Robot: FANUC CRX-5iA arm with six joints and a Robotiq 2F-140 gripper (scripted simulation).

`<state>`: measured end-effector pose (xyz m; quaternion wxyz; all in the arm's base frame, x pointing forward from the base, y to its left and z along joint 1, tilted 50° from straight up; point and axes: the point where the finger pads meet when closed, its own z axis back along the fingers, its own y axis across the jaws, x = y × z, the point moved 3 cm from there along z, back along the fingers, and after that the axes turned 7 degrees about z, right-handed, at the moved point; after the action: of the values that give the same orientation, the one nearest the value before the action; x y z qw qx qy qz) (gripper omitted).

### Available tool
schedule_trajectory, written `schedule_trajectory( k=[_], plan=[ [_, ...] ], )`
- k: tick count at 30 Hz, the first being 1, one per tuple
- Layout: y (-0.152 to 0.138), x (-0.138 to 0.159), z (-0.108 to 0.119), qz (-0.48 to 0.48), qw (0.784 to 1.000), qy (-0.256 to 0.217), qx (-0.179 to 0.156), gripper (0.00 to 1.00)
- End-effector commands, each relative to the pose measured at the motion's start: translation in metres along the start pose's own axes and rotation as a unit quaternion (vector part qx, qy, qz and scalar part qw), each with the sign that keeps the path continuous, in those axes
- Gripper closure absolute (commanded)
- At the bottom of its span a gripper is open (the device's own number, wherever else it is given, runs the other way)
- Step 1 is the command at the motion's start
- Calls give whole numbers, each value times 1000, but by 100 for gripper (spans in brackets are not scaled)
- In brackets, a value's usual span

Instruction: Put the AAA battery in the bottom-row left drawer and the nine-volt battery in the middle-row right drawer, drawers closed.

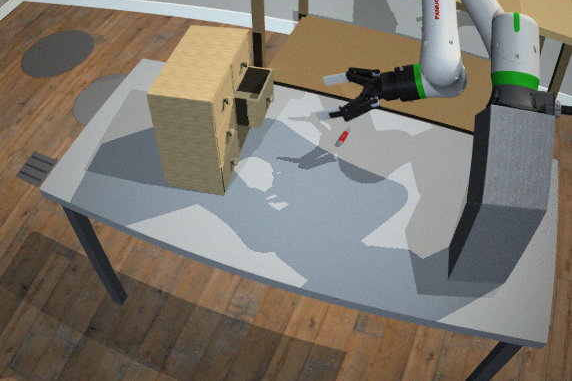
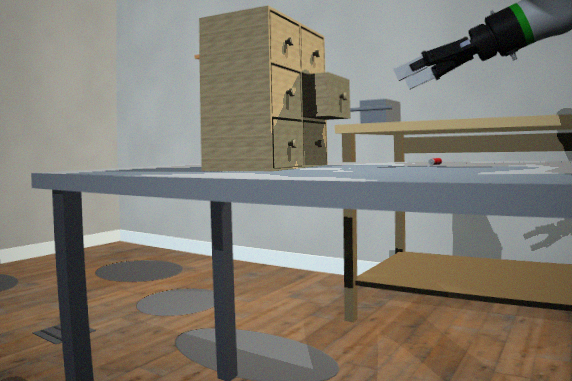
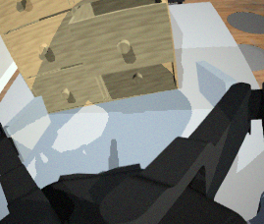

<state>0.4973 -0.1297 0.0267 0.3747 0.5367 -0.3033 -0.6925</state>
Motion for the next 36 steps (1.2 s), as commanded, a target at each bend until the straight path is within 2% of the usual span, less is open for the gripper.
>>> schedule_trajectory(
  k=[1, 23, 36],
  plan=[
    [-1, -1, -3, -2, 1000, 12, 24, 100],
    [-1, -1, -4, -2, 1000, 12, 24, 100],
    [0, -2, -27, -2, 1000, 12, 25, 100]
  ],
)
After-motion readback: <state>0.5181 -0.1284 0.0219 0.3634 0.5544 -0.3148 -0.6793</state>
